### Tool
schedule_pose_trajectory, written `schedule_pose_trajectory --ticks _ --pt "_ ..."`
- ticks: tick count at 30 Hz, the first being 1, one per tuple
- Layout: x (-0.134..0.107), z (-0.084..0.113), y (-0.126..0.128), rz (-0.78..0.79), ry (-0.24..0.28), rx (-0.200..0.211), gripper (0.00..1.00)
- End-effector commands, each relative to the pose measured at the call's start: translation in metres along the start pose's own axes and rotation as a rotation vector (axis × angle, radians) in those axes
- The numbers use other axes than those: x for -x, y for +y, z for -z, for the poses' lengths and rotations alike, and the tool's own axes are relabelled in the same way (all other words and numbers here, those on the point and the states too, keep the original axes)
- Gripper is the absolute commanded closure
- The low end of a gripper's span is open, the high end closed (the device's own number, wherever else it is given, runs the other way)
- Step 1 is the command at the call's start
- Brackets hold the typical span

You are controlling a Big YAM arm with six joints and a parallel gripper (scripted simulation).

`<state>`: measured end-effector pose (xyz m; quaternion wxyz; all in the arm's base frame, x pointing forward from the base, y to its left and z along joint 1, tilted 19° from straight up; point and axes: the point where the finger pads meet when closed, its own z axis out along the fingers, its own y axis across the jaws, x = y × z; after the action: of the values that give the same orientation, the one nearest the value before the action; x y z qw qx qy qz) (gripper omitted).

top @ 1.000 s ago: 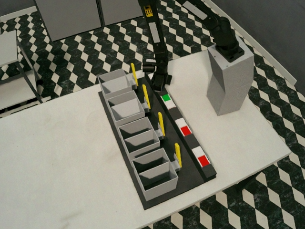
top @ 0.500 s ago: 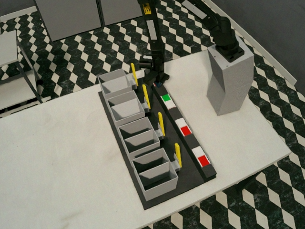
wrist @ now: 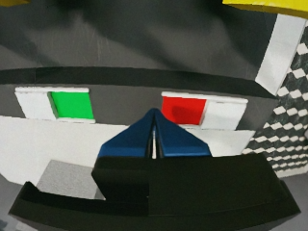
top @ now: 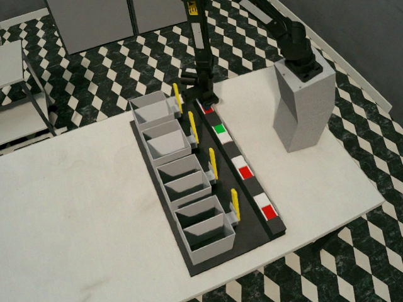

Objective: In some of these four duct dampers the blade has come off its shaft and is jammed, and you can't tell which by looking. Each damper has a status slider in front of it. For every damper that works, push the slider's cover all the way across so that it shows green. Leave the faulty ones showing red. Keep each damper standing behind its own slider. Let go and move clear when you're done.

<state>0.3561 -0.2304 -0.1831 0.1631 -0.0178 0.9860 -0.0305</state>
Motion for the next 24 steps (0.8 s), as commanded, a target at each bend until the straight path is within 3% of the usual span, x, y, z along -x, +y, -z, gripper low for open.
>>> schedule_pose_trajectory --ticks 1,24 --pt "-0.01 -0.006 -0.005 -0.164 0.022 0.015 1.0" --pt "-0.016 -0.005 -0.054 -0.769 0.022 0.01 1.0"
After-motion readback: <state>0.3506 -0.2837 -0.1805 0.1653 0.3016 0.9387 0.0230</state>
